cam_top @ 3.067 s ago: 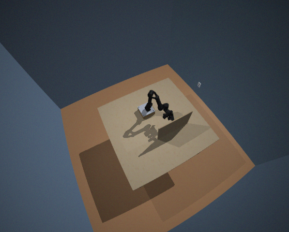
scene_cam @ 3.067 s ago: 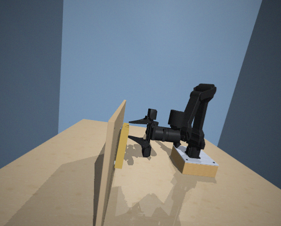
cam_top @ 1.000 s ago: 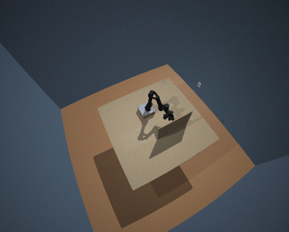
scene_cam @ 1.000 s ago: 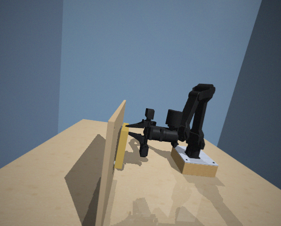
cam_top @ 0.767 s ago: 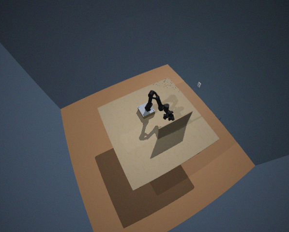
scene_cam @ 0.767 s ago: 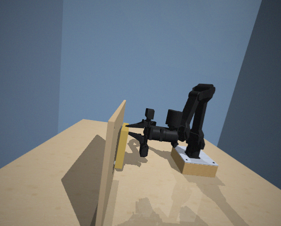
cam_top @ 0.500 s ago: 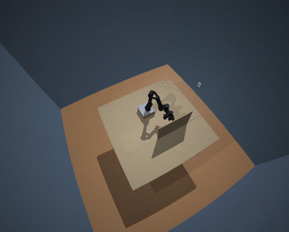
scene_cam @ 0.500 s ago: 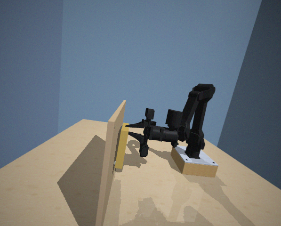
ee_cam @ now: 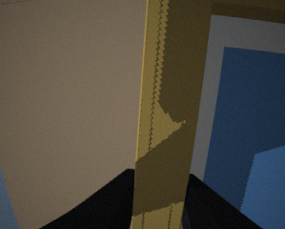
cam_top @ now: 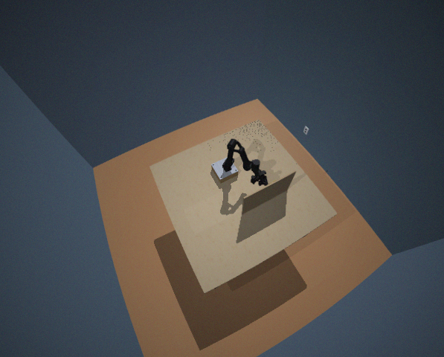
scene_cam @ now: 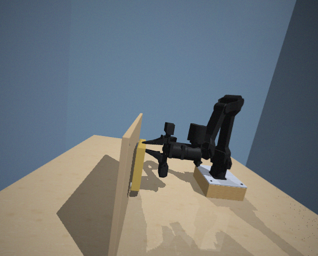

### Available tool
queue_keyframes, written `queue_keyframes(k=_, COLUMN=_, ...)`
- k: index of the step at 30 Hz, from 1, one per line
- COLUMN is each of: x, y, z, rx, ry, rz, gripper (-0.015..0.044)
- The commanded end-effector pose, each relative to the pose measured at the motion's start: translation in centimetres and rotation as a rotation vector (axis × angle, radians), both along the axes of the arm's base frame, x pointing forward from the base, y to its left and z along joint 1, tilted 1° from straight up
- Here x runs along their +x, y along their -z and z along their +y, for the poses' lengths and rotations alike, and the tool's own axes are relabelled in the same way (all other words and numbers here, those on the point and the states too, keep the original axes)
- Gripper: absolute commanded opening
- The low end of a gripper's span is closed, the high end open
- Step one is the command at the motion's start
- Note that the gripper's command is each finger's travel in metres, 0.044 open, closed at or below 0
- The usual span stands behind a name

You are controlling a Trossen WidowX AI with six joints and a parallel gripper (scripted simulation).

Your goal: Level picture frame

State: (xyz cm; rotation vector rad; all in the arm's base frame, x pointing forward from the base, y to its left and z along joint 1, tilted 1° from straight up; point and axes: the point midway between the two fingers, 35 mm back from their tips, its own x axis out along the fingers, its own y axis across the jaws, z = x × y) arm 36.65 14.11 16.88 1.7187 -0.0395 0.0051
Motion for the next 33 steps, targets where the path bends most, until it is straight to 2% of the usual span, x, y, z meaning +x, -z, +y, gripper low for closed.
queue_keyframes(k=1, x=0.02, y=-0.28, z=-0.04, rx=0.007, ry=0.001, rz=-0.005, gripper=0.0)
queue_keyframes(k=33, x=0.01, y=-0.67, z=-0.1, rx=0.007, ry=0.001, rz=-0.005, gripper=0.0)
